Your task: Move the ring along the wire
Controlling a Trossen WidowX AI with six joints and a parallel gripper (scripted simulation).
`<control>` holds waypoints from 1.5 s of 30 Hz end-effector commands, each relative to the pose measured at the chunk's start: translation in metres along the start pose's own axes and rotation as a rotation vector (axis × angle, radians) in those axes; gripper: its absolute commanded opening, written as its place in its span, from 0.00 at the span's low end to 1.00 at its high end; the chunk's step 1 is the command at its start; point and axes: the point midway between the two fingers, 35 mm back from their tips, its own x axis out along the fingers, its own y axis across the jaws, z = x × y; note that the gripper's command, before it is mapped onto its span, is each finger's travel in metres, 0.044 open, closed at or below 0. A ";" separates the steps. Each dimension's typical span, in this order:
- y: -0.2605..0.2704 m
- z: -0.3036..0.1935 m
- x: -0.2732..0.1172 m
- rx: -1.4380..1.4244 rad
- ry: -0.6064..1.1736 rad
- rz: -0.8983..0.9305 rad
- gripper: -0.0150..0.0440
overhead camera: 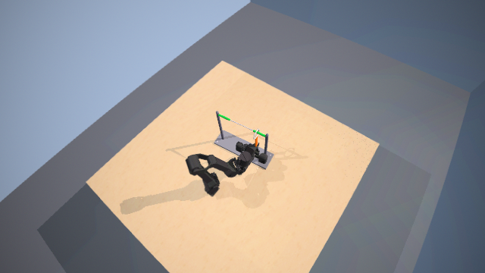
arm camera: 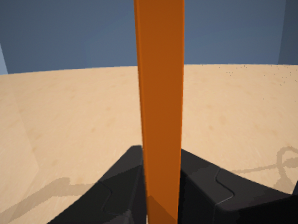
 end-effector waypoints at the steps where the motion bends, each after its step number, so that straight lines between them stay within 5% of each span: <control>1: 0.000 0.003 0.000 -0.002 -0.001 0.000 0.00; 45: 0.010 0.019 -0.003 -0.006 0.002 0.002 0.00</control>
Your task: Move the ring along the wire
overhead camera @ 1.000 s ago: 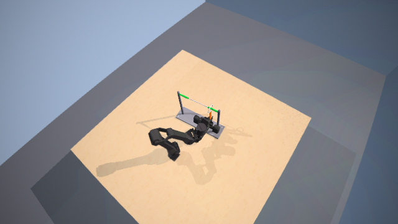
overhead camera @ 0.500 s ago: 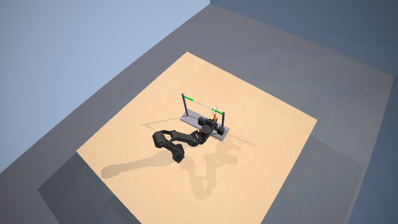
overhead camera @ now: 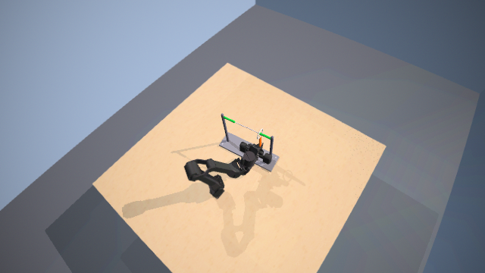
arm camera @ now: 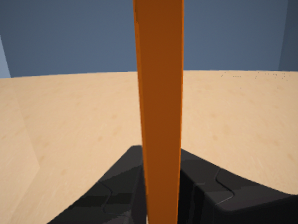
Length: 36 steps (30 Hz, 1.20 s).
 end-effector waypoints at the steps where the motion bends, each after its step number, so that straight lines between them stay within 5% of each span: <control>1: 0.004 0.001 -0.001 0.001 -0.002 -0.002 0.00; 36: 0.041 0.002 0.000 0.014 0.003 -0.002 0.00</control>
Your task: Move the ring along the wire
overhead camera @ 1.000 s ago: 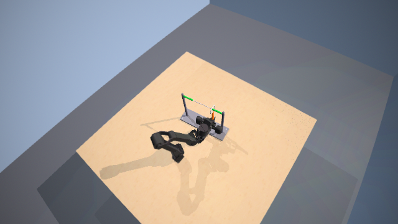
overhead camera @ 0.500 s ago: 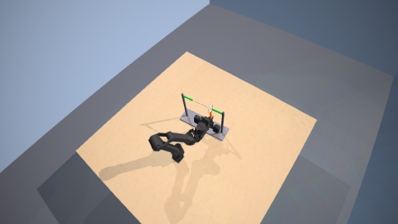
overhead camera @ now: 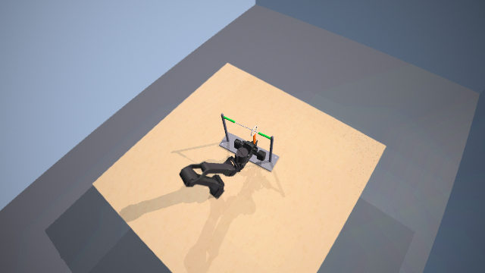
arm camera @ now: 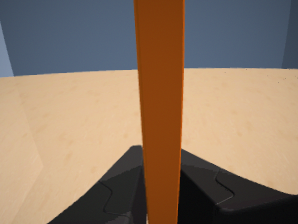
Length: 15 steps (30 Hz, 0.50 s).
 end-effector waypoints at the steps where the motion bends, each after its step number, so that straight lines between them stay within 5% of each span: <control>1: 0.005 0.001 -0.001 0.006 -0.003 -0.005 0.00; 15: 0.021 0.001 0.000 0.018 -0.002 -0.011 0.00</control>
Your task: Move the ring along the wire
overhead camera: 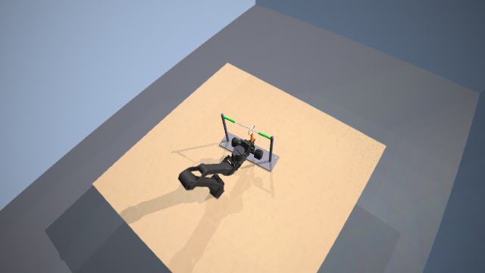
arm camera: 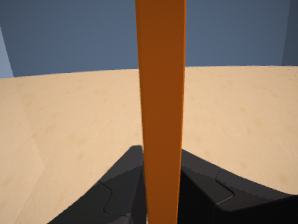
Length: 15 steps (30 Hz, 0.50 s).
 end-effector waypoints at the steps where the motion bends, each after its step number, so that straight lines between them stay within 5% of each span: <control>1: 0.005 0.001 -0.001 0.003 -0.004 -0.004 0.00; 15: 0.015 0.002 0.000 -0.033 -0.002 0.012 0.00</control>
